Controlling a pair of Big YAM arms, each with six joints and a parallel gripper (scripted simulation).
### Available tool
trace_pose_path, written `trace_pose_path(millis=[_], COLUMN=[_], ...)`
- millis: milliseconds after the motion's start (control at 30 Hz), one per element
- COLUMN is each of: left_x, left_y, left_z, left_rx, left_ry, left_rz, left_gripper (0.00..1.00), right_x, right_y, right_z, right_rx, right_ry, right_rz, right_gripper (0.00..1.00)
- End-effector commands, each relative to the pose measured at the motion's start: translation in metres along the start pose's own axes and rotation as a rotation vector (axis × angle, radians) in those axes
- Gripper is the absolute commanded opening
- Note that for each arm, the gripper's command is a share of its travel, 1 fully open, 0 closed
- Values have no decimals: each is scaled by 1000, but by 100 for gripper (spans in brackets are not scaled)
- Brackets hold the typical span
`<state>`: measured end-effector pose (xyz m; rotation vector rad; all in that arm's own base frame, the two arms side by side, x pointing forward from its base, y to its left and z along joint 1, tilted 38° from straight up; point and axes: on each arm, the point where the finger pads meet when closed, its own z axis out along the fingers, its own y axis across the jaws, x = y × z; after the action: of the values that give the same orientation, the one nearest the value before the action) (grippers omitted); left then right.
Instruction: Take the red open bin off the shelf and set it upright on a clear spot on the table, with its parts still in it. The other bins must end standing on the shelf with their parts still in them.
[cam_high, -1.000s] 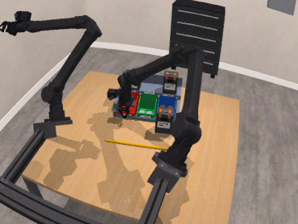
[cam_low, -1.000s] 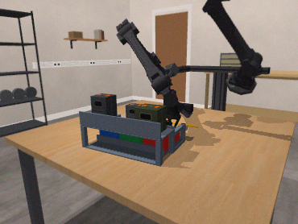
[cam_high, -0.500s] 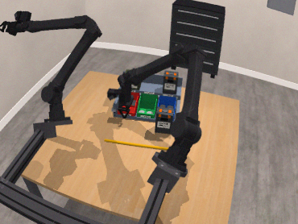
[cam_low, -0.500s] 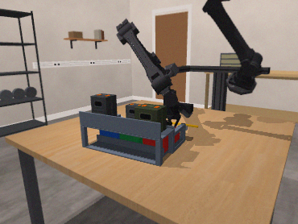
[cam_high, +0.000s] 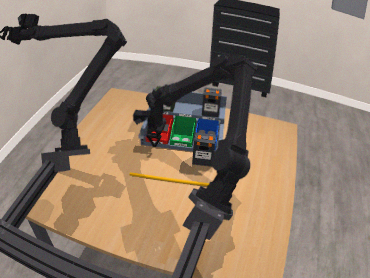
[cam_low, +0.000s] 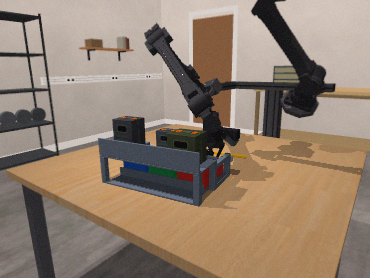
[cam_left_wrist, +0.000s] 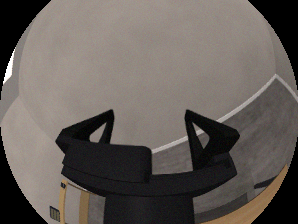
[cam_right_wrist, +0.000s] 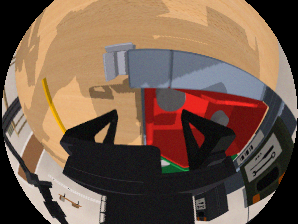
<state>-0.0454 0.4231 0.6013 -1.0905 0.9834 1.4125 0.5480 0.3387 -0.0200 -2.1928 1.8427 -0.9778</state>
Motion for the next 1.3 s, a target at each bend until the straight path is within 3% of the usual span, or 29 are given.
trace_pose_path(millis=[0,33,67,1267], left_x=[-40,-40,-40,-40], left_y=[5,5,5,5], left_z=[-4,-4,-4,-4], left_rx=[-8,-8,-8,-8], left_ry=[-51,-51,-51,-51], left_rz=[-5,-5,-5,-5], left_gripper=[100,100,100,100], right_x=[-2,-2,-2,-3], right_y=[-23,-23,-23,-3], right_z=[-10,-10,-10,-16], right_rx=[29,29,29,13], right_ry=[-19,-19,-19,-7], right_rz=[20,20,19,1], right_gripper=[90,90,0,0])
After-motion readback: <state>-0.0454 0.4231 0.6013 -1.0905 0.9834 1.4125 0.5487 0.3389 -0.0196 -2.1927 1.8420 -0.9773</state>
